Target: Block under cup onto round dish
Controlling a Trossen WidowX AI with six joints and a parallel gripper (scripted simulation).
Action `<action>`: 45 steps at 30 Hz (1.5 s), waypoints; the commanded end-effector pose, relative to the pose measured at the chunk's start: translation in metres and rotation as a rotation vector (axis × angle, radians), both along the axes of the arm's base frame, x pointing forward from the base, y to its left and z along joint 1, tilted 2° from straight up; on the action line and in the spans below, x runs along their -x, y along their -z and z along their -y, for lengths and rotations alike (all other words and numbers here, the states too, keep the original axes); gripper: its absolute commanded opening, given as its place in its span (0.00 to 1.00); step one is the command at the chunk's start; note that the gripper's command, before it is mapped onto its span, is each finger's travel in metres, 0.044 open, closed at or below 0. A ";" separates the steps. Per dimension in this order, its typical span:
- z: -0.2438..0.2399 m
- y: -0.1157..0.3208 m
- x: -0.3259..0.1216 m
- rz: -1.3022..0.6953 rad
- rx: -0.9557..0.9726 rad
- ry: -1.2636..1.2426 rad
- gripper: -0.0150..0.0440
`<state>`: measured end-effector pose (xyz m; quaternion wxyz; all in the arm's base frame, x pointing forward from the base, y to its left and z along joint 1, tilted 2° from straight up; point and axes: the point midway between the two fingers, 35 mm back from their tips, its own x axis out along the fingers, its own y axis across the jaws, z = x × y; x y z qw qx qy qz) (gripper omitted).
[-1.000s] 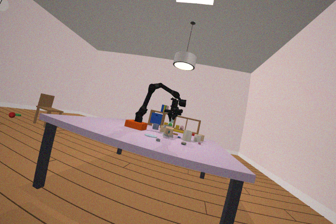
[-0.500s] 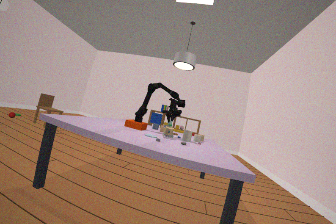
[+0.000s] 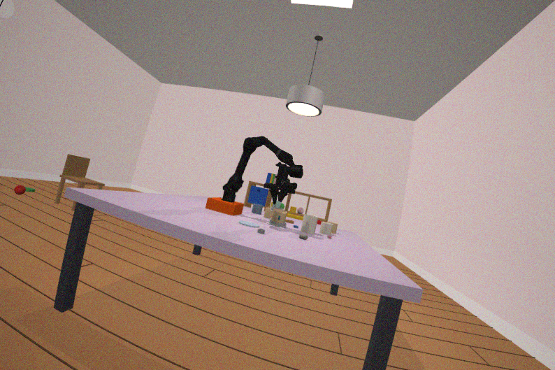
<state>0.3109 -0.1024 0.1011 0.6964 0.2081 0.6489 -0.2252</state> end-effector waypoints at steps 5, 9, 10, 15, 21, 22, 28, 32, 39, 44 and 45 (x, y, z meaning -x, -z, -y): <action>0.028 0.008 0.010 -0.006 0.010 -0.004 0.25; 0.041 0.010 0.016 -0.006 0.015 -0.003 0.25; 0.044 0.011 0.017 -0.006 0.016 -0.003 0.25; 0.059 0.015 0.025 -0.010 0.017 -0.008 0.25; 0.077 0.020 0.035 -0.015 0.017 -0.013 0.25; 0.079 0.020 0.037 -0.016 0.017 -0.014 0.25; 0.096 0.025 0.049 -0.021 0.017 -0.019 0.25; 0.107 0.028 0.057 -0.024 0.016 -0.023 0.25; 0.124 0.034 0.073 -0.029 0.015 -0.029 0.25; 0.136 0.038 0.084 -0.033 0.014 -0.033 0.25; 0.137 0.038 0.085 -0.033 0.014 -0.034 0.25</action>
